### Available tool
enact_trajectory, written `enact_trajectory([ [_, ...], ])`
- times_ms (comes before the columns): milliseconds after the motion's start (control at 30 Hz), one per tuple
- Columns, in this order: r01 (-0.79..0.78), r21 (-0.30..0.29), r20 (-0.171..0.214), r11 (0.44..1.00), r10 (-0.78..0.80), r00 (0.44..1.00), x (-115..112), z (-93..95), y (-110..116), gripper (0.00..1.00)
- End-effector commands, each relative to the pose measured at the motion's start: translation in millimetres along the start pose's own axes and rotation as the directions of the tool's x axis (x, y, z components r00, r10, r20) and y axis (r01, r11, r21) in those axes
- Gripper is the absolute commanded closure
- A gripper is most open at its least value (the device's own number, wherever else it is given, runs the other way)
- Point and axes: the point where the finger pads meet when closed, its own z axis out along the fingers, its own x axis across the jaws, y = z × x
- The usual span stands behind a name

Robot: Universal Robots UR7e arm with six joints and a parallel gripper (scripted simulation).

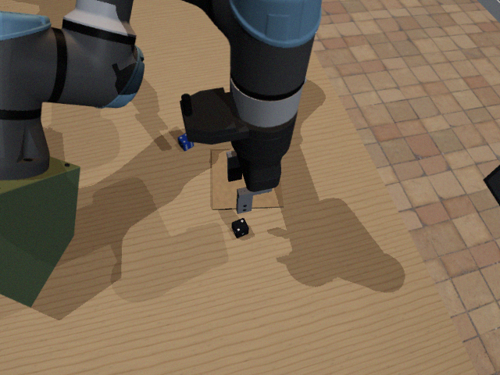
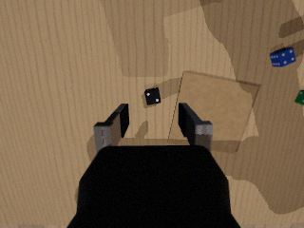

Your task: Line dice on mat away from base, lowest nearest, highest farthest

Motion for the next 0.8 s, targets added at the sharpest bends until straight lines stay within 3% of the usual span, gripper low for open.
enact_trajectory([
  [0,0.0,-0.001,0.001,1.0,0.0,1.0,0,-0.4,0,0.0],
  [467,0.0,-0.001,0.001,1.0,0.0,1.0,0,5.9,0,0.0],
  [767,0.0,-0.001,0.001,1.0,0.0,1.0,0,44.0,0,0.0],
])
